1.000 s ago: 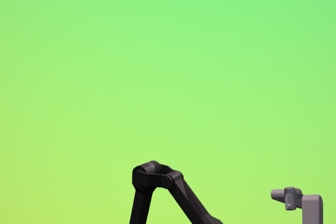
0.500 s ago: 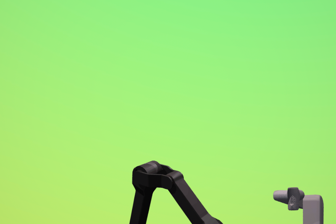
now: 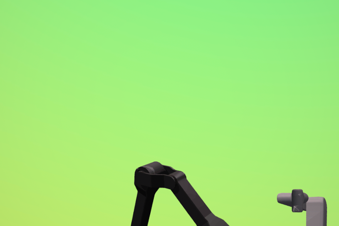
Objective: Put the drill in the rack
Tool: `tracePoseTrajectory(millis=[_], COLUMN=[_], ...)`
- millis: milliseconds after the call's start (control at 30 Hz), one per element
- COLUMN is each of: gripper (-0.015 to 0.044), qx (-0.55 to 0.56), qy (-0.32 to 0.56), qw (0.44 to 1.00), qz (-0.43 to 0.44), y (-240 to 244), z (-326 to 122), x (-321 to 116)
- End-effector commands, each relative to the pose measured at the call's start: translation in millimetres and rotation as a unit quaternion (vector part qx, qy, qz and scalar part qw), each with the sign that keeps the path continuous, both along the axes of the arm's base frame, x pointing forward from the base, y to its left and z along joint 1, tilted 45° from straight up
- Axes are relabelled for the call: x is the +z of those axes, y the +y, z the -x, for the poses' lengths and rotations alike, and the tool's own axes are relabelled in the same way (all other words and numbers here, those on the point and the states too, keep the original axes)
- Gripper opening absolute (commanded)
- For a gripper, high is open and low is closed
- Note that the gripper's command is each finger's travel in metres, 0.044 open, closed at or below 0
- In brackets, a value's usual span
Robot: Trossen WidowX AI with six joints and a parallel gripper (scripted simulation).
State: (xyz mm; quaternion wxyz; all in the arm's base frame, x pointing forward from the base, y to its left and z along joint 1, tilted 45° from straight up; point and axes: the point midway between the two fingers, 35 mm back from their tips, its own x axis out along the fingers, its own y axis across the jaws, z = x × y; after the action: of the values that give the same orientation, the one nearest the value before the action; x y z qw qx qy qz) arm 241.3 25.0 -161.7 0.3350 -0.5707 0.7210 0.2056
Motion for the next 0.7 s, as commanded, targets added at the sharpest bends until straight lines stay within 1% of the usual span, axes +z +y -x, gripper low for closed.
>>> tracePoseTrajectory(millis=[0,400,500,533,600,667], gripper=[0.0440,0.0440,0.0440,0.0440,0.0440,0.0440], qx=[-0.002,-0.002,0.011,0.039,0.142,0.251], qy=[-0.005,-0.004,0.003,0.022,0.091,0.166], qw=[1.000,1.000,1.000,0.999,0.986,0.953], qz=[-0.001,-0.002,-0.001,0.000,0.006,0.017], y=[13.1,49.1,46.7,52.0,70.9,90.6], z=[-3.6,-12.0,-9.9,-7.5,2.3,14.5], x=[12.7,48.6,44.5,46.1,52.2,59.2])
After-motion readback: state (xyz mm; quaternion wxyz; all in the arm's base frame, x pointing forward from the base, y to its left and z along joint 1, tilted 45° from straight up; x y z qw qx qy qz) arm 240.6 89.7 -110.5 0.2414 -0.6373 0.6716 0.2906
